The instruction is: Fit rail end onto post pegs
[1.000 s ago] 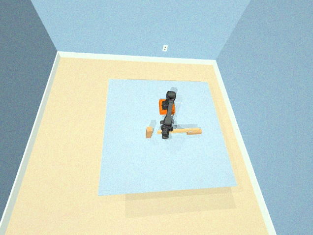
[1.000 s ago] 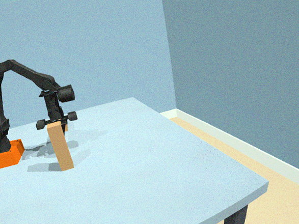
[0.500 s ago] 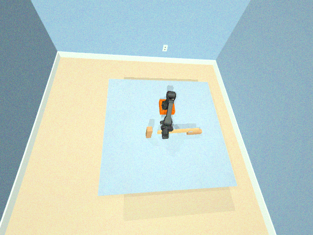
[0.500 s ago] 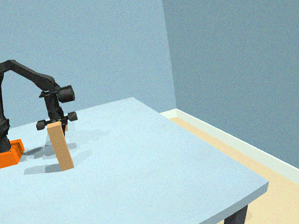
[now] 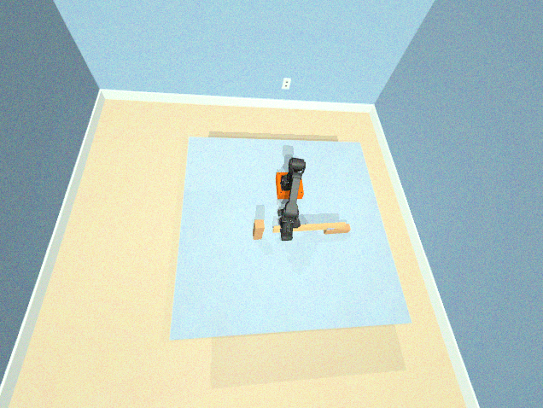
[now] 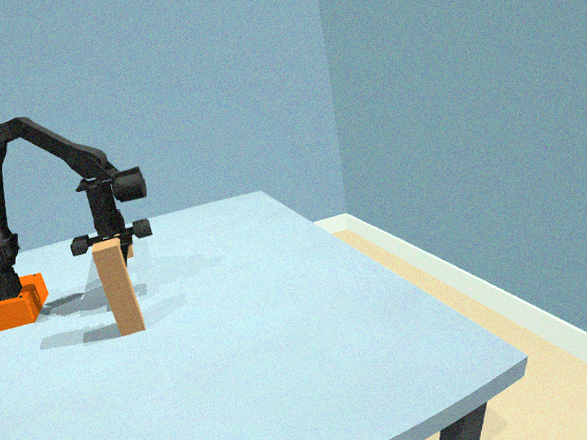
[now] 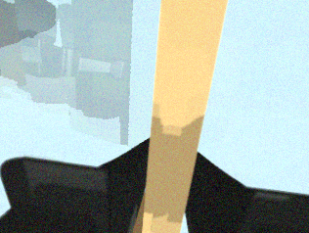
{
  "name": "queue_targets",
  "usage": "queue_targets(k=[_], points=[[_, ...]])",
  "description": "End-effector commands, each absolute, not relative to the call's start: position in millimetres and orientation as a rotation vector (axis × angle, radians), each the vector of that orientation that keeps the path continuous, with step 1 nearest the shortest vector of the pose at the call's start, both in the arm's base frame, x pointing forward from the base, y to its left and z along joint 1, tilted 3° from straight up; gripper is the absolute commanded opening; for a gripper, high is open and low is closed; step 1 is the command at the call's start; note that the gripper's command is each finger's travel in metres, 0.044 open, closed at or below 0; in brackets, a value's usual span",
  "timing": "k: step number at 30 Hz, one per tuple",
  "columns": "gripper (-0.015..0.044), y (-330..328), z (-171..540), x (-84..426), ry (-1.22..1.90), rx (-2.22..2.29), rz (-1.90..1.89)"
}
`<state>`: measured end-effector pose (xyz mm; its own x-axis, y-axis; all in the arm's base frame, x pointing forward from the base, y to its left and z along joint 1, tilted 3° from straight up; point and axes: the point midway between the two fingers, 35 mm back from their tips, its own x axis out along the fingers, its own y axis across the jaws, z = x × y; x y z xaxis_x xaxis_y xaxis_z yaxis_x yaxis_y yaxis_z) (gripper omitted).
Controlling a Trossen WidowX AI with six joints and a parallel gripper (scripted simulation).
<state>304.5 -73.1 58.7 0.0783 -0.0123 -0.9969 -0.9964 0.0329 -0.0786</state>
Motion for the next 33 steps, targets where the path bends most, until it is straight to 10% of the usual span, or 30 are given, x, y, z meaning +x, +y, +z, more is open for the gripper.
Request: queue_targets(k=[1, 33], points=[[0.0000, -72.9, 58.4, 304.6, 1.172, -1.229, 1.121], [0.0000, -81.3, 60.4, 304.1, 1.173, -1.229, 1.121]])
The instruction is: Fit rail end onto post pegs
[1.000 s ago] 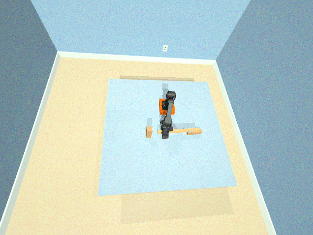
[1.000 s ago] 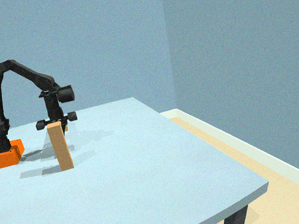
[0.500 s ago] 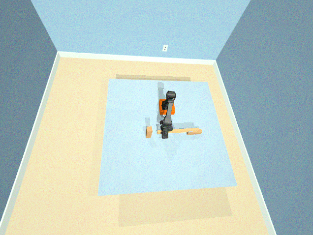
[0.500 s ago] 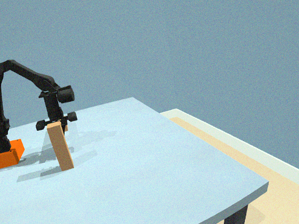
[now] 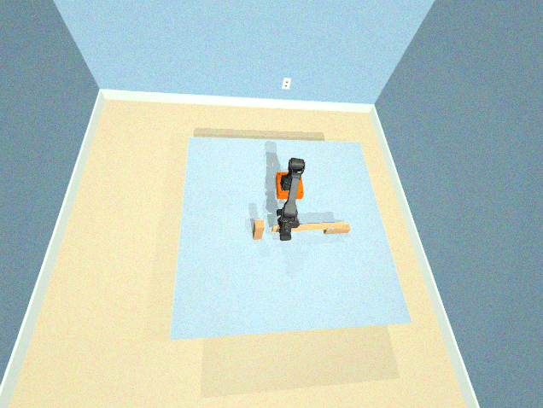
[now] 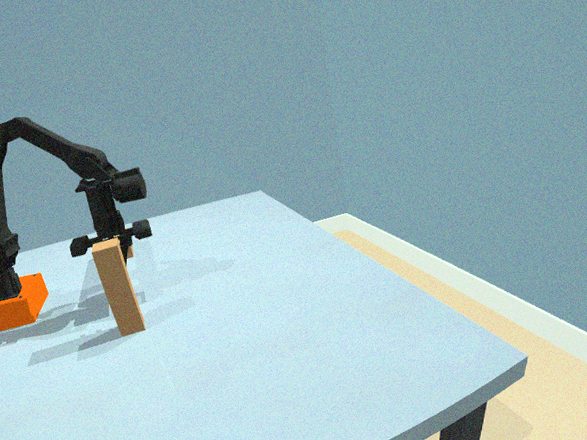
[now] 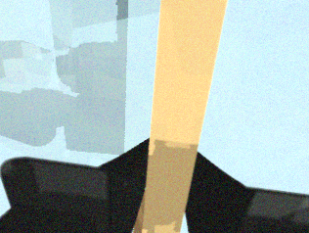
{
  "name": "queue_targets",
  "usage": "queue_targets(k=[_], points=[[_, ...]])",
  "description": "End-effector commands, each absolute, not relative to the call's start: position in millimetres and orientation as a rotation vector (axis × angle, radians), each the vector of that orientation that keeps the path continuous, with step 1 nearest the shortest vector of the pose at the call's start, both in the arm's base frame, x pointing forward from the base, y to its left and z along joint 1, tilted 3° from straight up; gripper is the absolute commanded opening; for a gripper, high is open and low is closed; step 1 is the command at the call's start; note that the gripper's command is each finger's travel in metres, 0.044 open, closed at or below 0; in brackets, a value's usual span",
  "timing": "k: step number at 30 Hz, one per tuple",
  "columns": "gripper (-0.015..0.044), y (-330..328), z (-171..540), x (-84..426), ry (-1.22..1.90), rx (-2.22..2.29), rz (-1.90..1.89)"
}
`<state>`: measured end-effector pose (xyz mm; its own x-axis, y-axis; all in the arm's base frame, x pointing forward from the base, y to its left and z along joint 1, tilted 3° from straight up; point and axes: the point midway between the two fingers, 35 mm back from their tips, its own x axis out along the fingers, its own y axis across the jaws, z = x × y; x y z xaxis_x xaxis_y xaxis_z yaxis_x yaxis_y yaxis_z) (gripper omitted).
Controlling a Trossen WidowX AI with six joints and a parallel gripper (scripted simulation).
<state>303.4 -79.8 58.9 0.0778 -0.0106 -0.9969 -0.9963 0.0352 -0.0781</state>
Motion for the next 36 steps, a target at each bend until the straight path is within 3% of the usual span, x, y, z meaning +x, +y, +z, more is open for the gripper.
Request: queue_targets(k=[1, 36], points=[[0.0000, -81.6, 60.4, 304.1, 1.173, -1.229, 1.121], [0.0000, -92.5, 60.1, 304.3, 1.173, -1.230, 1.120]])
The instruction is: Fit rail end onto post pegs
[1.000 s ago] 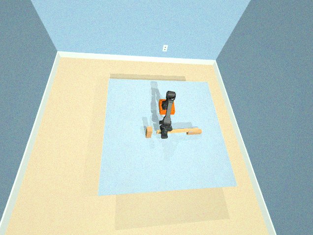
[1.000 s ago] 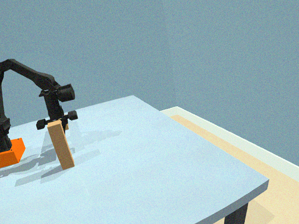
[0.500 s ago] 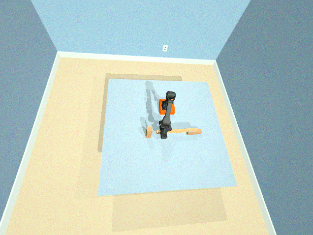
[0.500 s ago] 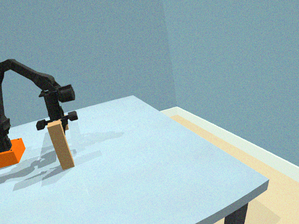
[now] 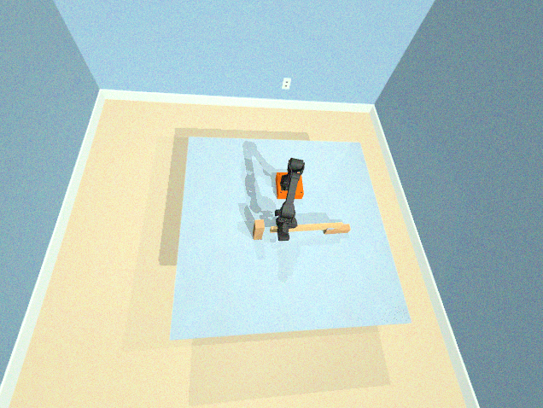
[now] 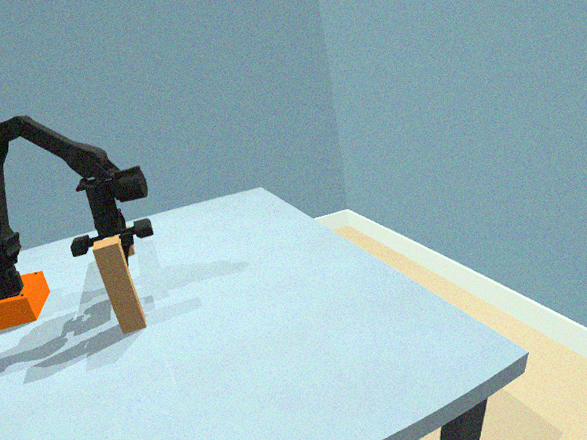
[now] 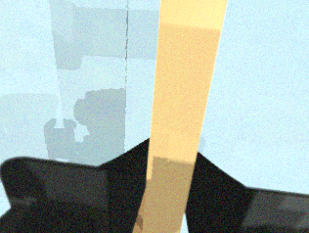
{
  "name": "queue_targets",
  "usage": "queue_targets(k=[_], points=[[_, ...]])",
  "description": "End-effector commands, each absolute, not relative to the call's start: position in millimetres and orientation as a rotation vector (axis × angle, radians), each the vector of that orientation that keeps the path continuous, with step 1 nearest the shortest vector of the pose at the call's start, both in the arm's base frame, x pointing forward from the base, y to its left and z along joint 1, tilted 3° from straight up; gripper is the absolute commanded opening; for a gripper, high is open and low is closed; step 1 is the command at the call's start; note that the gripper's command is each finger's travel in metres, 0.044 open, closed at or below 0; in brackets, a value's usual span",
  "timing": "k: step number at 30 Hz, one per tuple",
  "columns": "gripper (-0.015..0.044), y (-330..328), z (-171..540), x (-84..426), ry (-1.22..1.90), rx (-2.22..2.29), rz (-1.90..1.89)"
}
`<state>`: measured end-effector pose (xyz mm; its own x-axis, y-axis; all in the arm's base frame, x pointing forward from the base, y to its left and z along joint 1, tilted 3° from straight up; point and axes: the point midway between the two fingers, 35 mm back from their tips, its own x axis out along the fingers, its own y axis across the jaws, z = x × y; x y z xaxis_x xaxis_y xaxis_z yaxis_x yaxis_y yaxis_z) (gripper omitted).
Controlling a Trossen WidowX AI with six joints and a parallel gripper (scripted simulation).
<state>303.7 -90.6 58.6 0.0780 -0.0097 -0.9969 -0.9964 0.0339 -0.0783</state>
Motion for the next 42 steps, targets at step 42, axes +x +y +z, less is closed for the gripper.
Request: queue_targets(k=[42], points=[[0.0000, -105.7, 60.2, 303.6, 1.174, -1.231, 1.120]])
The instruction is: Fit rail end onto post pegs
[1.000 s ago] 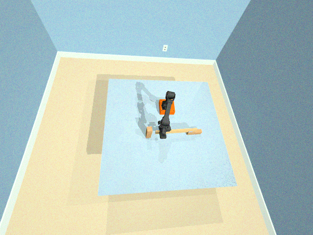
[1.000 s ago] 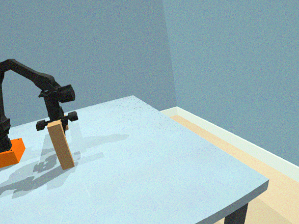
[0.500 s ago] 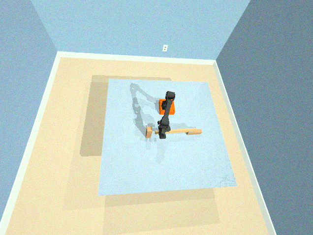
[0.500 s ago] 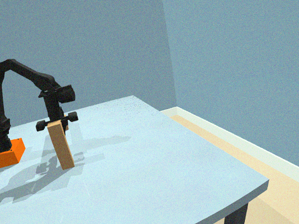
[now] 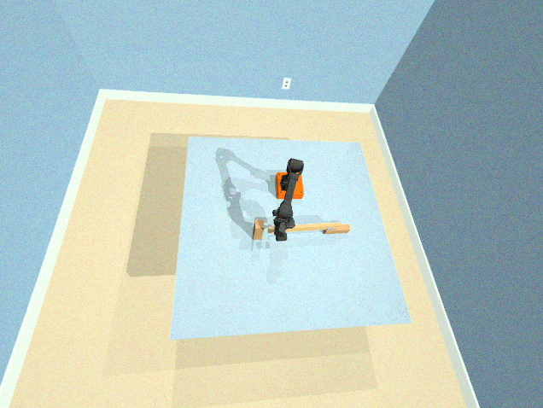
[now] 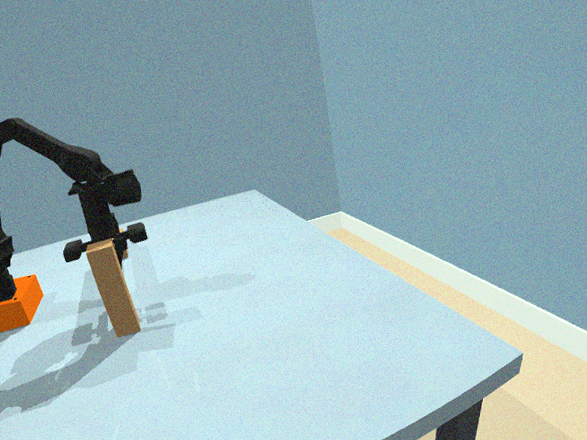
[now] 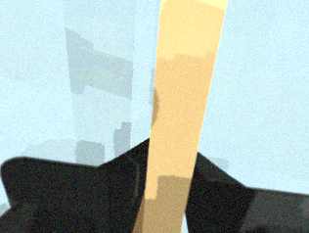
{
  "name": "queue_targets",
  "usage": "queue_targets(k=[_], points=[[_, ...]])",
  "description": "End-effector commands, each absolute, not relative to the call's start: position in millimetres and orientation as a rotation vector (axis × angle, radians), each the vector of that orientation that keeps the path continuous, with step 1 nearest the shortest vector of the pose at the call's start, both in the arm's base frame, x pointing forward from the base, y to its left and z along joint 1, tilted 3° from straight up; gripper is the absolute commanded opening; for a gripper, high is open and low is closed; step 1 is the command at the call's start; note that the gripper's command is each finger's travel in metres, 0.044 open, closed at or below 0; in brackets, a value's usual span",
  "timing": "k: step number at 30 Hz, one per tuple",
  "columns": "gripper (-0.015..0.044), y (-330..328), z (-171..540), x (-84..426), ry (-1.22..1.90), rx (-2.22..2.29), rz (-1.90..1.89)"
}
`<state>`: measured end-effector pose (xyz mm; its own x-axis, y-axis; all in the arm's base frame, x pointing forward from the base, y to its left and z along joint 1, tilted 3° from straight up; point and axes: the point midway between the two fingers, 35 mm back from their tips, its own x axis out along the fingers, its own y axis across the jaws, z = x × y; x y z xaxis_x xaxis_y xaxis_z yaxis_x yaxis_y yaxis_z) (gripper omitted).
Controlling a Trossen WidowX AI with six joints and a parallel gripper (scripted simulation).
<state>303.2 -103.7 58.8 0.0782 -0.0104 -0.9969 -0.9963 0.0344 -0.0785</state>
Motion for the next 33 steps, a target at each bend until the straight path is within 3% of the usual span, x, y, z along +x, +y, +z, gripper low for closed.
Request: queue_targets(k=[1, 33], points=[[0.0000, -106.0, 60.3, 303.6, 1.174, -1.231, 1.120], [0.0000, -116.0, 60.2, 303.3, 1.175, -1.232, 1.120]])
